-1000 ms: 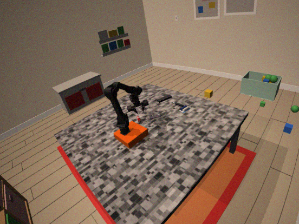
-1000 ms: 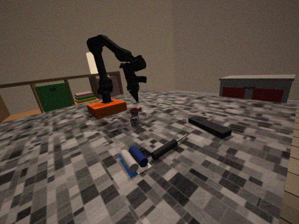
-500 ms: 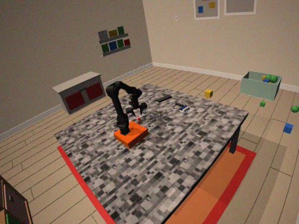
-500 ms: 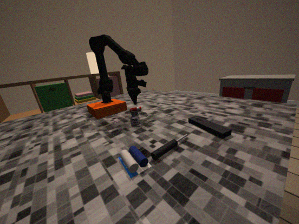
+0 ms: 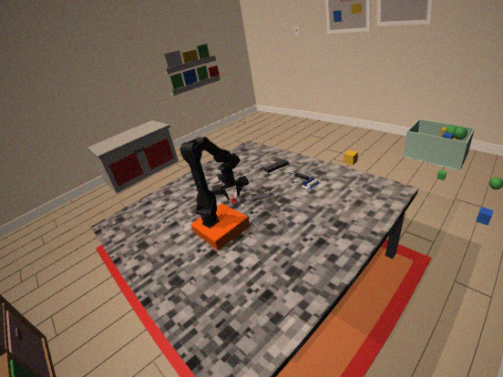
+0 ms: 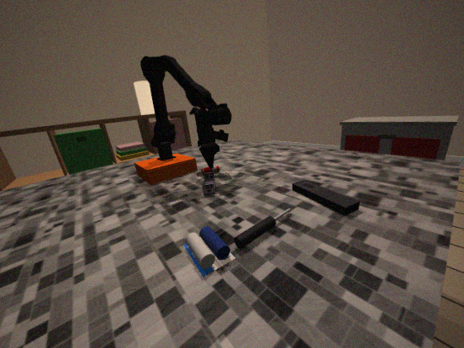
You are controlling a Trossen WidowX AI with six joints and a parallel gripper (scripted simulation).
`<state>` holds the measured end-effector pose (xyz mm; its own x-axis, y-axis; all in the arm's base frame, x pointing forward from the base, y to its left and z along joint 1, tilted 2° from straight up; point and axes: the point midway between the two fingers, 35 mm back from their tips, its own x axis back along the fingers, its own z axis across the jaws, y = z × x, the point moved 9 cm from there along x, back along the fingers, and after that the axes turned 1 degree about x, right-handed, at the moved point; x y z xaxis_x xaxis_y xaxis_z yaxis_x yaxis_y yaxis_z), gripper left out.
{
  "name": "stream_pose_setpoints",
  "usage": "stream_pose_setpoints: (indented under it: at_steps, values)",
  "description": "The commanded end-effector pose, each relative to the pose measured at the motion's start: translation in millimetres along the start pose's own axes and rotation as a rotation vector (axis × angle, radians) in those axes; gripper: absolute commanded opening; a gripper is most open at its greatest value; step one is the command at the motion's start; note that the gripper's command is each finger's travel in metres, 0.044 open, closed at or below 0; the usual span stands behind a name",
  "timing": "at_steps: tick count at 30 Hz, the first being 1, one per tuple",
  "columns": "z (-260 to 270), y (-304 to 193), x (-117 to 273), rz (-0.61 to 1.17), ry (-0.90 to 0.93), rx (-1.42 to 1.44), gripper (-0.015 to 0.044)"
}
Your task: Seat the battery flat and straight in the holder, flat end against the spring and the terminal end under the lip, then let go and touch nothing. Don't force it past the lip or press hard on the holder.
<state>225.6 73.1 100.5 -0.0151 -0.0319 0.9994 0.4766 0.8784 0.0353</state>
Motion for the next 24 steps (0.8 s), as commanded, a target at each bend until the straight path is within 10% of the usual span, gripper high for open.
stream_pose_setpoints:
  at_steps: [1, 12, 17, 24]
  values:
    - [1.5, -1.2, -8.8, 0.004, 0.009, 0.002, 0.0247]
    - [2.6, -2.2, -24.0, 0.004, 0.009, 0.002, 0.0247]
    - [2.6, -2.2, -24.0, 0.004, 0.009, 0.002, 0.0116]
    - [2.6, -2.2, -24.0, 0.004, 0.009, 0.002, 0.0085]
